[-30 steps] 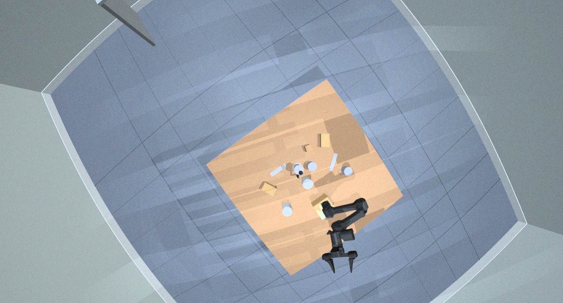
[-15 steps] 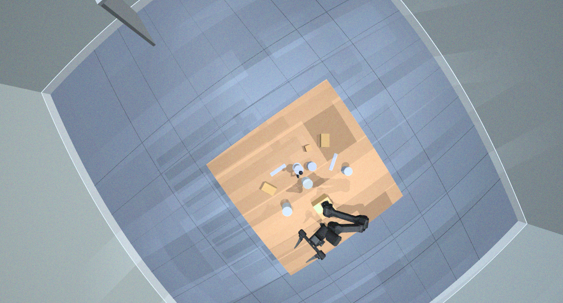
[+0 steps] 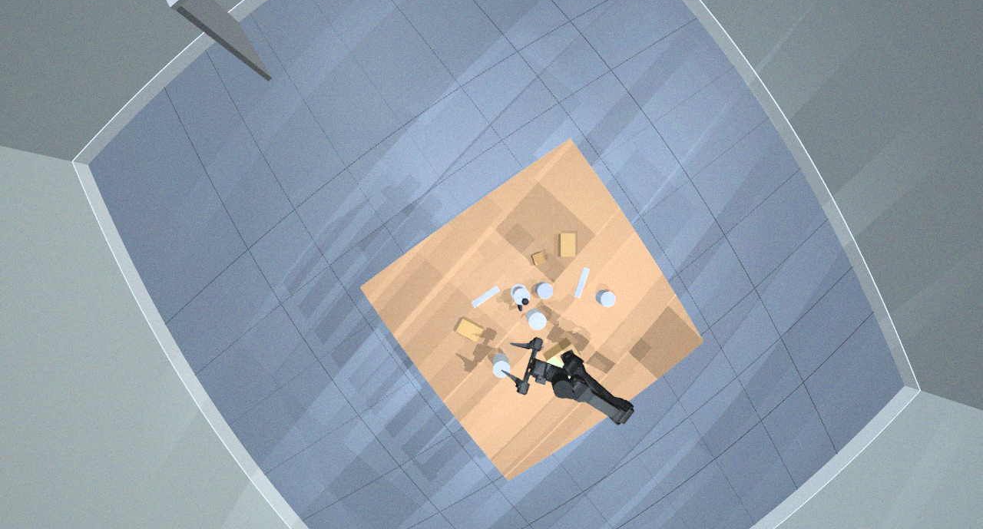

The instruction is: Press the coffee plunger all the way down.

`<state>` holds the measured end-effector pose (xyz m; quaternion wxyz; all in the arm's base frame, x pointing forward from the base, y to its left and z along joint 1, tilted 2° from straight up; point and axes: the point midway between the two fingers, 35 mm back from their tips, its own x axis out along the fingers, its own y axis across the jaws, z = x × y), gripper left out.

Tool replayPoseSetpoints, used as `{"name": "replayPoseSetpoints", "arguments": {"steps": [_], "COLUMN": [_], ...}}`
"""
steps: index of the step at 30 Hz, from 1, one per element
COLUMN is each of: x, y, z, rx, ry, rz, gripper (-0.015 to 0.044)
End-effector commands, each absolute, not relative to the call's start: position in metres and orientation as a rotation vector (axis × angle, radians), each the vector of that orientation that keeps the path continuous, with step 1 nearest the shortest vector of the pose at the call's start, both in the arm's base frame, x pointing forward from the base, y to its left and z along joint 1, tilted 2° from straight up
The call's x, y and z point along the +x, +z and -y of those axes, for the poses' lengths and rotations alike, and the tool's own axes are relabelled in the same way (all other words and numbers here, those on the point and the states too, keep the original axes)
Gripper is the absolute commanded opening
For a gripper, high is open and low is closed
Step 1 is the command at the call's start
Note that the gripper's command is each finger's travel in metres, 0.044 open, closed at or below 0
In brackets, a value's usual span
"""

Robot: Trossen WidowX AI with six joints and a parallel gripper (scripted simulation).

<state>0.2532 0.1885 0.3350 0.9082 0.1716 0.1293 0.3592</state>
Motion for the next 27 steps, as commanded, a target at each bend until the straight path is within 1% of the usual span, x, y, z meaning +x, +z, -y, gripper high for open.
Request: {"name": "replayPoseSetpoints", "arguments": {"steps": [1,5,7,11,17,27], "x": [0.295,0.315,0.318,0.319,0.319,0.324], "y": [0.298,0.265,0.255,0.243,0.194,0.192], "z": [-0.132,-0.075,-0.057,-0.056,-0.061,-0.061], "rx": [0.181,0.021,-0.03,-0.036,-0.04,-0.039], "ry": [0.465,0.251,0.189,0.182,0.196,0.193], "rz": [-0.358,-0.481,-0.53,-0.536,-0.535,-0.535], "gripper": [0.044,0.044,0.044,0.044,0.044,0.044]}}
